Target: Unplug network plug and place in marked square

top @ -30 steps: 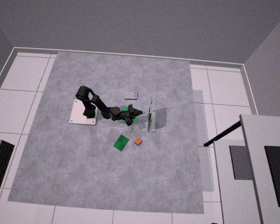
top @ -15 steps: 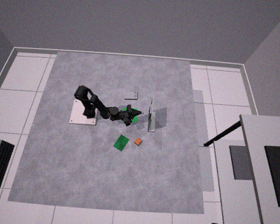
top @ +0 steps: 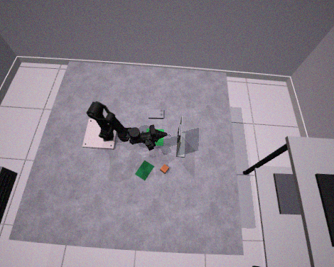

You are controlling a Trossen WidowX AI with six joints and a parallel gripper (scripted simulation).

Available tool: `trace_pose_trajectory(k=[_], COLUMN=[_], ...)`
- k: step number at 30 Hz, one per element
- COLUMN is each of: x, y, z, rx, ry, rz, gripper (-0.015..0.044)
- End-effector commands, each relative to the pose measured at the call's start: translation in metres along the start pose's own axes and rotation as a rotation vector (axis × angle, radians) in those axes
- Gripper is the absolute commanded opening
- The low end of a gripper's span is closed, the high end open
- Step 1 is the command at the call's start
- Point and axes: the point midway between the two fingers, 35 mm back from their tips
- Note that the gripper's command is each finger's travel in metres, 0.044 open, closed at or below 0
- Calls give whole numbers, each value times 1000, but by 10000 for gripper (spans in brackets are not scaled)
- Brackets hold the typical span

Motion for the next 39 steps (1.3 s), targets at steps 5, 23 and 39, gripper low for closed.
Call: trace_pose_trajectory(k=[5,23,39], x=[7,9,20], y=[-1,23,48], z=[1,11,25], rx=[-2,-1,-2], ry=[4,2,4], rz=[4,1,4], gripper=[0,0,0])
Point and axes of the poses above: the point midway between the two fingers, 35 mm back from their tips, its own x axis back along the fingers, its own y axis across the jaws, z = x × y, and after that the axes turned 15 degrees about -x, right-handed
